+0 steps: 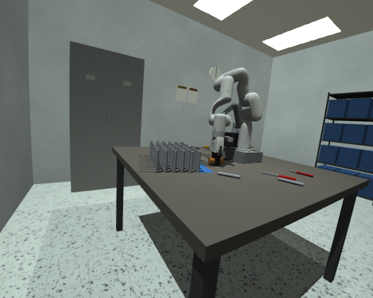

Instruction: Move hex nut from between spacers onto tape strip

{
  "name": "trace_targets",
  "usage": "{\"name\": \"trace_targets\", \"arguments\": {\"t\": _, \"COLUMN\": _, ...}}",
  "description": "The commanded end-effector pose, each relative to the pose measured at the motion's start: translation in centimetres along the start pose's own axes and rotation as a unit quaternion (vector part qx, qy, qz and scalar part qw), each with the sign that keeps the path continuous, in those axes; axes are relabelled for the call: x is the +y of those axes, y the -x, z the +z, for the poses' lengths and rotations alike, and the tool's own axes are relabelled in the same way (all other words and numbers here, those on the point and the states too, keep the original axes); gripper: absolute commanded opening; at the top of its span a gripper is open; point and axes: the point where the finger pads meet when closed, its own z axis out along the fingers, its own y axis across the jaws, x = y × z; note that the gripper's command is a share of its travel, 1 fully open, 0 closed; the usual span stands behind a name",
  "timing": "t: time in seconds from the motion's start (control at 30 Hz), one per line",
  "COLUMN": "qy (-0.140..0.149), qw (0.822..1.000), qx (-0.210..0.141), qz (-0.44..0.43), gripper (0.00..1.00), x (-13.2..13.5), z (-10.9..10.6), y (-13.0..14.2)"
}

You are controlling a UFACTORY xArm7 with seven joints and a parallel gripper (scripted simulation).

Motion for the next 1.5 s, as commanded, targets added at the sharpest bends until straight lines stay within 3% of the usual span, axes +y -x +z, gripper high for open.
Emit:
{"name": "trace_targets", "arguments": {"t": 0.0, "qy": 0.001, "qw": 1.000, "qx": 0.000, "qz": -0.001, "gripper": 0.00, "x": 0.1, "z": 0.0, "y": 1.1}}
{"name": "trace_targets", "arguments": {"t": 0.5, "qy": 0.001, "qw": 1.000, "qx": 0.000, "qz": -0.001, "gripper": 0.00, "x": 0.1, "z": 0.0, "y": 5.3}}
{"name": "trace_targets", "arguments": {"t": 1.47, "qy": 0.001, "qw": 1.000, "qx": 0.000, "qz": -0.001, "gripper": 0.00, "x": 0.1, "z": 0.0, "y": 6.5}}
